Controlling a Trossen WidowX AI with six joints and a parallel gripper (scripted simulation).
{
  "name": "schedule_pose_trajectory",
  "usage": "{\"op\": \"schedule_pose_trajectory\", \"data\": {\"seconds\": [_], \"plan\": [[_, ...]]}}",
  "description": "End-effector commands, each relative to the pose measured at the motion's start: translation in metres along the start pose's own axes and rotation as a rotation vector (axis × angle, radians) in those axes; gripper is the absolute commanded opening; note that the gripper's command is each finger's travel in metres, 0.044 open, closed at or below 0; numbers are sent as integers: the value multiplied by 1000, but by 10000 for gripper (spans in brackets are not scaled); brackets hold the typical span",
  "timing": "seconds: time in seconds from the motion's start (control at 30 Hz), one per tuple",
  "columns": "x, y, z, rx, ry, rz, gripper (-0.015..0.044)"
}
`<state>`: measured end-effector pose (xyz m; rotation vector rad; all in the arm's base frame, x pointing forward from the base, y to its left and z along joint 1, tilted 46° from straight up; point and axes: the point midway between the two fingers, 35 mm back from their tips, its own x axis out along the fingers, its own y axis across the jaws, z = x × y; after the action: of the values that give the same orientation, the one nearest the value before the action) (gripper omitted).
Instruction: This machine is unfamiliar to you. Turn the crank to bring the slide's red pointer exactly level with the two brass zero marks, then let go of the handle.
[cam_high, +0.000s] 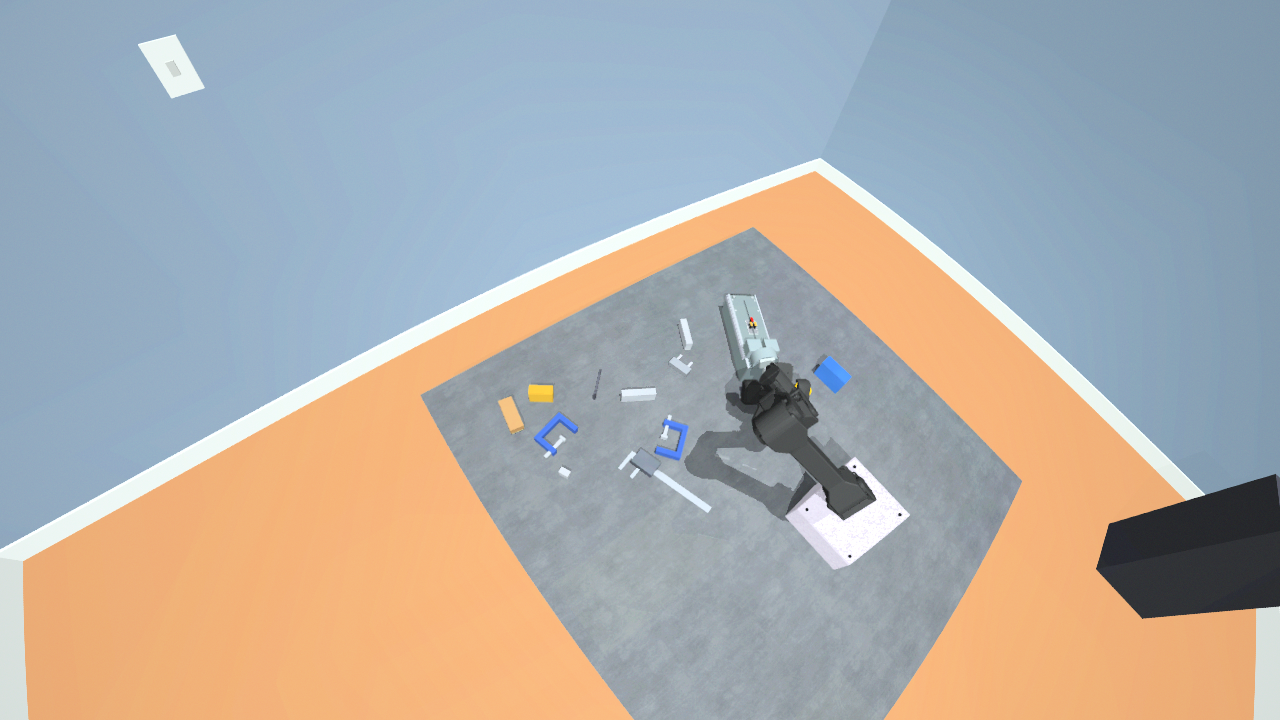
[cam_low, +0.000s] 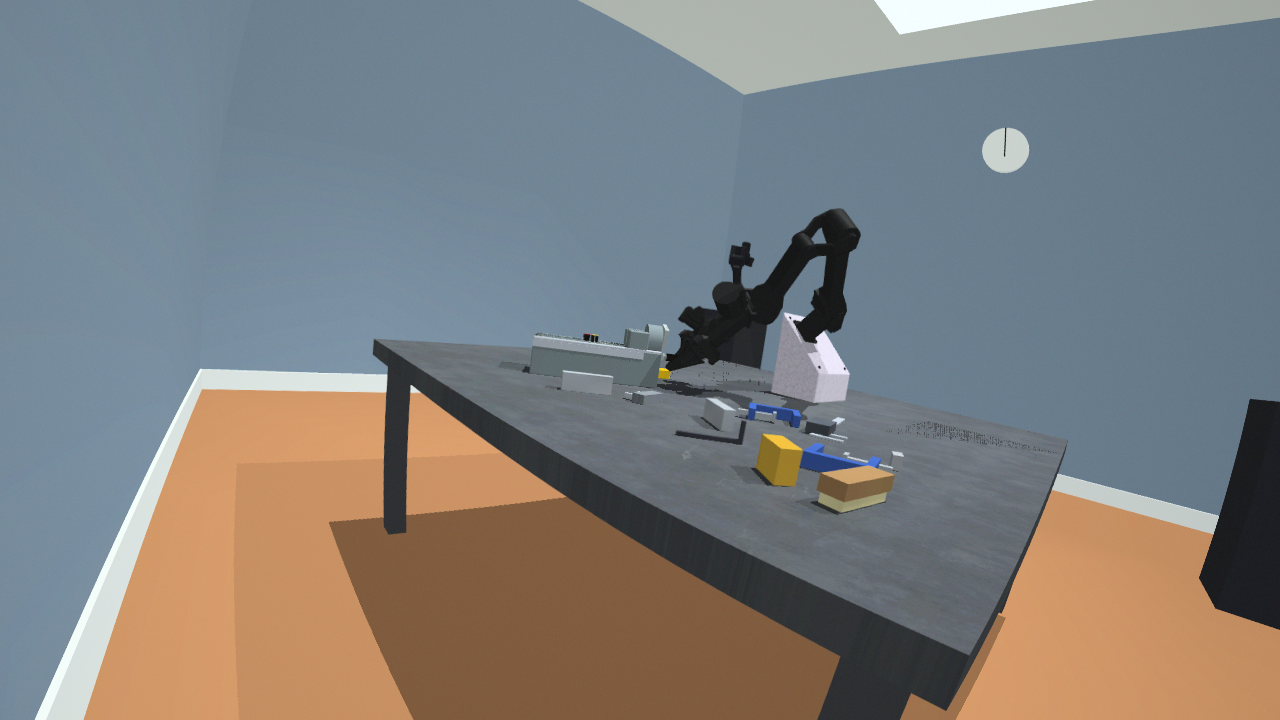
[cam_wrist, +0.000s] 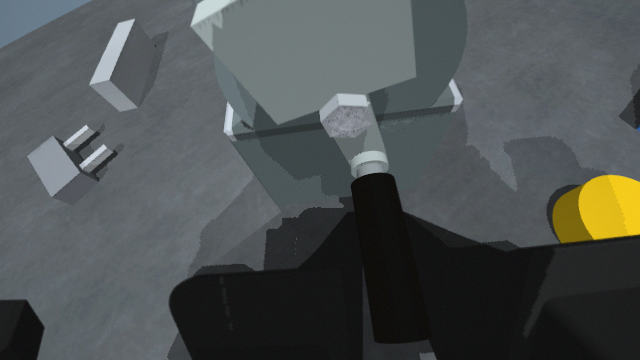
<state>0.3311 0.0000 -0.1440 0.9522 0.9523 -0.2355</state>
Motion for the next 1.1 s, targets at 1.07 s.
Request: {"op": "schedule_pose_trajectory", "data": {"seconds": [1.07], "plan": [[1, 16, -1, -12, 11, 23, 0]]}}
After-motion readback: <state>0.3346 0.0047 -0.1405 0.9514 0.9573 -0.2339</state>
